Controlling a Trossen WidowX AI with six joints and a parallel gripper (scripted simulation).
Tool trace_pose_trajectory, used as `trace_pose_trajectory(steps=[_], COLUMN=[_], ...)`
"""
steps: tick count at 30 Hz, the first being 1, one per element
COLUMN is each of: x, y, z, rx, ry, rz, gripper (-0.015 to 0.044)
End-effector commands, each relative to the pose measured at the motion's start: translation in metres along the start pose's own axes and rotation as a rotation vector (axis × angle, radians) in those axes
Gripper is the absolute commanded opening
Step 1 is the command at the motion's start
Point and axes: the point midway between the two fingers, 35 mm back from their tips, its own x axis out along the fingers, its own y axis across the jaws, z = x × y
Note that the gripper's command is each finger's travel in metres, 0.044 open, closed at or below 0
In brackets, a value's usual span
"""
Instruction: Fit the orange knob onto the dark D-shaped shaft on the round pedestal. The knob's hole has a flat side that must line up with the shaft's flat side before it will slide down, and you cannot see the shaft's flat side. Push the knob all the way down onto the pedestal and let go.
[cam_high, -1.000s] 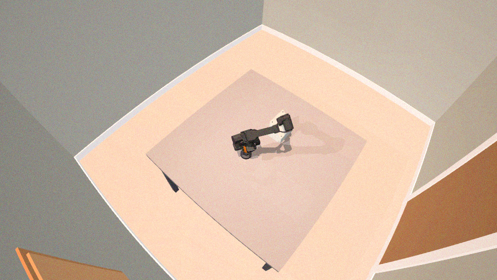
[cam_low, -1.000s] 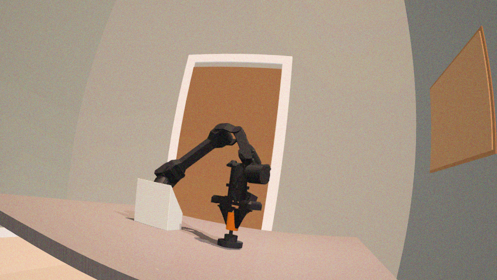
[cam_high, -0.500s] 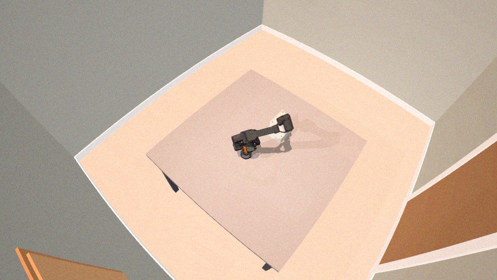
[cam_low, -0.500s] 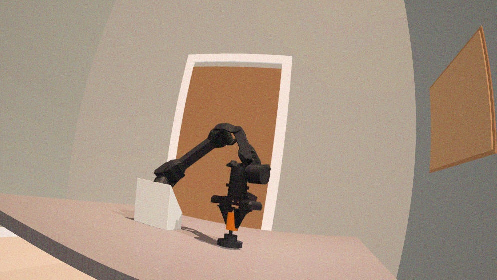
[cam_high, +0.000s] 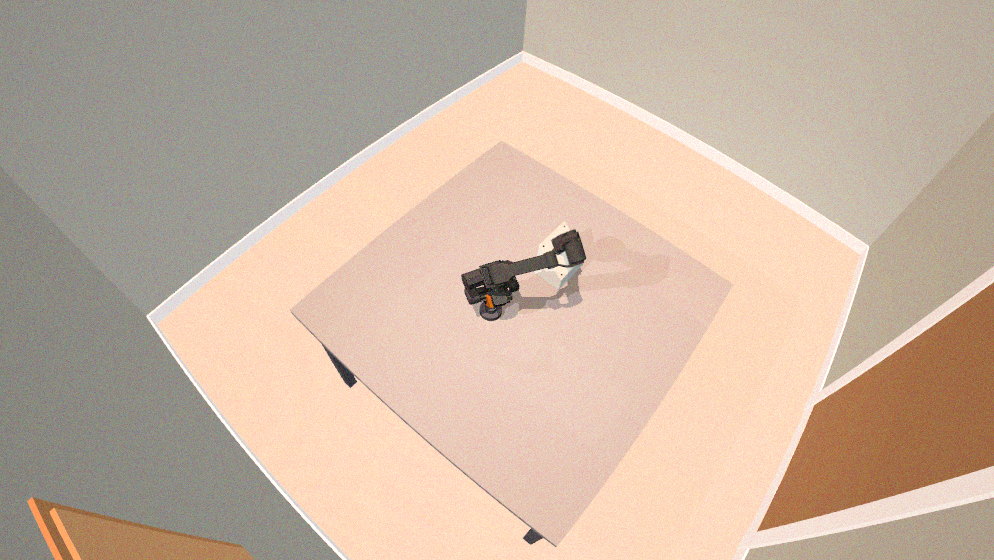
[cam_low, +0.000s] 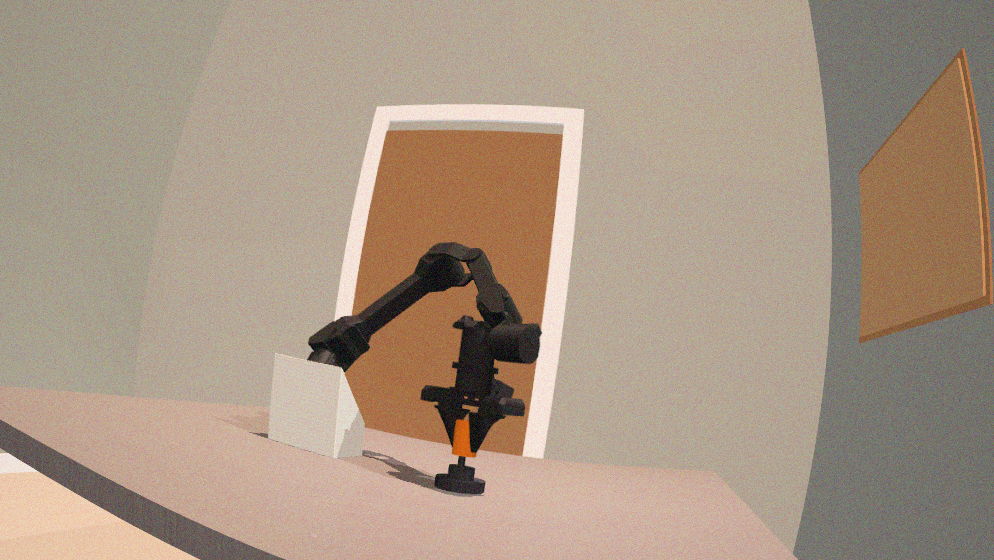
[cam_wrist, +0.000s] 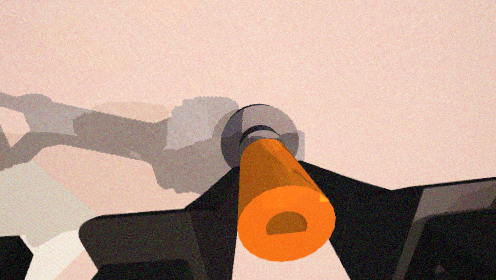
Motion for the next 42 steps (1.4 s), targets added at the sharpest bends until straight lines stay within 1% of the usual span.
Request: trace_pose_trajectory(steps=[1, 4, 27, 32, 35, 39, 42], x=[-0.0008, 0.0012, 0.0037, -0.0009, -0.001, 0.0004, 0.002], y=[-0.0007, -0.0007, 0.0003, -0.0003, -0.0005, -0.0013, -0.0008], z=[0.0005, 0.0002, -0.0001, 0.0003, 0.0004, 0.0004, 0.0], rx=[-0.097, -0.182, -0.181, -0.181, -0.236, -0.381, -0.391], ry=[-0.001, -0.001, -0.001, -0.001, 0.0, -0.001, -0.001], rz=[-0.001, -0.001, 0.0, -0.001, -0.001, -0.001, -0.001], gripper=[0.0, 0.0, 0.0, 0.0, 0.0, 0.0, 0.0])
